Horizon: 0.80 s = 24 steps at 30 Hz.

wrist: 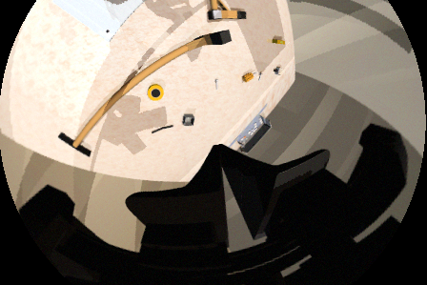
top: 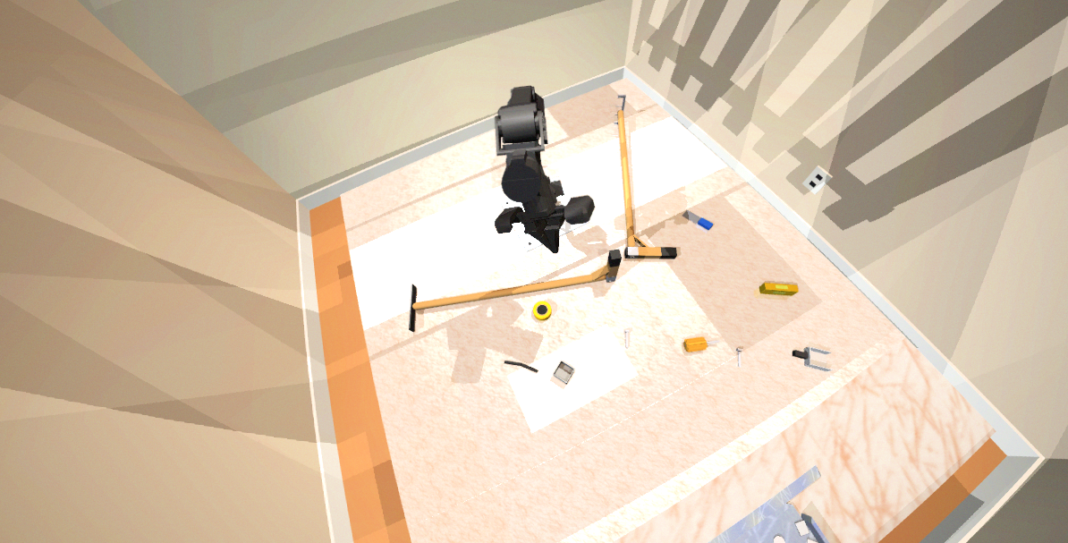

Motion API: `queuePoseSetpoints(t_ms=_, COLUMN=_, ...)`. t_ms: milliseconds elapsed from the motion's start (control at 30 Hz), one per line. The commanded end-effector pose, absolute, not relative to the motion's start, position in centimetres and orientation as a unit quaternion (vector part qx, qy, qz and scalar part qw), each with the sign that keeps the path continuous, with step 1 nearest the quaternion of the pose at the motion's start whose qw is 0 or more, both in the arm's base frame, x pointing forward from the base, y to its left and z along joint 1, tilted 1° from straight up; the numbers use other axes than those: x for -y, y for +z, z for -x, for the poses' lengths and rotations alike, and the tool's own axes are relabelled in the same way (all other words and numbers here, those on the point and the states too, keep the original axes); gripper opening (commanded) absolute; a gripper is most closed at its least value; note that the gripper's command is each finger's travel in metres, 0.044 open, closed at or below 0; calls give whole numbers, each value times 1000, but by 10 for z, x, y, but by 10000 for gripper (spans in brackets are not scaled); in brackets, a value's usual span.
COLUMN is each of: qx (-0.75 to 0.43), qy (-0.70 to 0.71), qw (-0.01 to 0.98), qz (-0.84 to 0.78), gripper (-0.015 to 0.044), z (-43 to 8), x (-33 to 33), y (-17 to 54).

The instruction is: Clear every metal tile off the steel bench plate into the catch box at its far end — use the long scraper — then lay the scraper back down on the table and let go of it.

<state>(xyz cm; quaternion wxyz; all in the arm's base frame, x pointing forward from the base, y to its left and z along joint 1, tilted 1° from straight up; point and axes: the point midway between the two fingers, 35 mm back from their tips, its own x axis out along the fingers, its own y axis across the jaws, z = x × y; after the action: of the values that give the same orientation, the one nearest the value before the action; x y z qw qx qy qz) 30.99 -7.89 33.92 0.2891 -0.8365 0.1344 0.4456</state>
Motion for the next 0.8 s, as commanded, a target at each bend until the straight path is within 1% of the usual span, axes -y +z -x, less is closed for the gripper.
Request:
queuePoseSetpoints(t_ms=0, qx=-121, qy=470, qw=268, qz=832, gripper=0, z=-314, x=69, y=328)
queuePoseSetpoints(t_ms=767, qx=-17, qy=581, qw=115, qz=805, gripper=0, z=-324, x=-8, y=281)
